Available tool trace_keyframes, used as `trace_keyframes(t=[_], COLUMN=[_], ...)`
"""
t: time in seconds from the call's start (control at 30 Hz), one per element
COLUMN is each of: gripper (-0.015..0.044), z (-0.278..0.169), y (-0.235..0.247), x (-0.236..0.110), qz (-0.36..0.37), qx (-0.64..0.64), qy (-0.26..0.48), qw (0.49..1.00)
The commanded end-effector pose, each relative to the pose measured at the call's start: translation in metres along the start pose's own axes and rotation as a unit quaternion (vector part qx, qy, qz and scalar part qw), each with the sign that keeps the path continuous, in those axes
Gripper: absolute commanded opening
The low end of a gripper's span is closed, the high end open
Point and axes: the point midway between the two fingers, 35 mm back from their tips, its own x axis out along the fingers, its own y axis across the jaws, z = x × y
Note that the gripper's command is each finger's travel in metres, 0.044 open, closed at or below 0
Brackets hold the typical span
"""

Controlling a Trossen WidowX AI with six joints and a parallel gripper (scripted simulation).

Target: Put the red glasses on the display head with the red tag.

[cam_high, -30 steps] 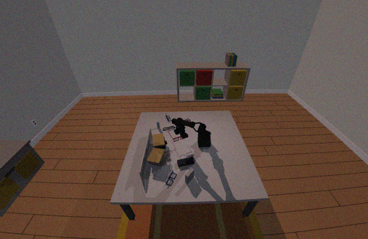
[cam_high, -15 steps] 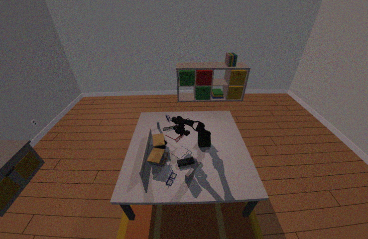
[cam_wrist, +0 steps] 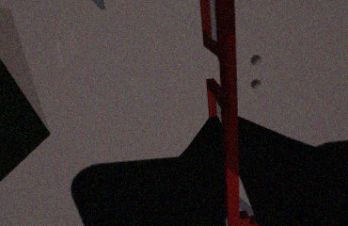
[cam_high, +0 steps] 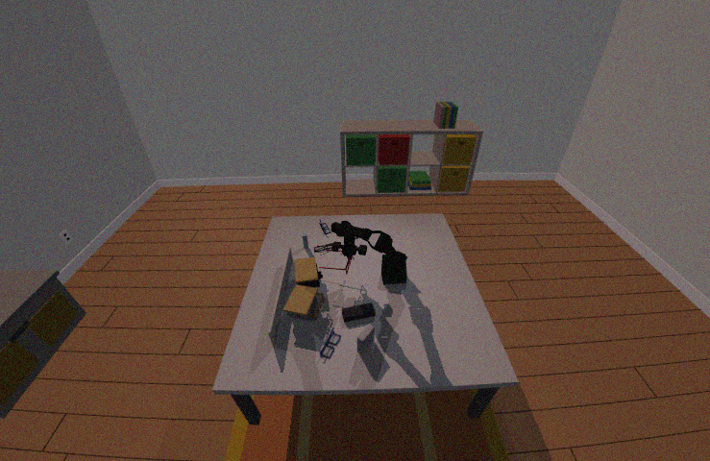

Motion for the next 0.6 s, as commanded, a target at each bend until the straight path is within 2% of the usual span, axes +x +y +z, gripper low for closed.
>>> trace_keyframes(t=[0.0, 0.27, 0.57], gripper=[0.0000, 0.0000, 0.0000], z=[-0.007, -0.018, -0.018], y=[-0.002, -0.005, -0.004], x=[-0.001, -0.002, 0.005], qz=[0.001, 0.002, -0.041], qx=[-0.065, -0.187, -0.194], qy=[0.002, 0.002, -0.008], qw=[0.998, 0.982, 0.980])
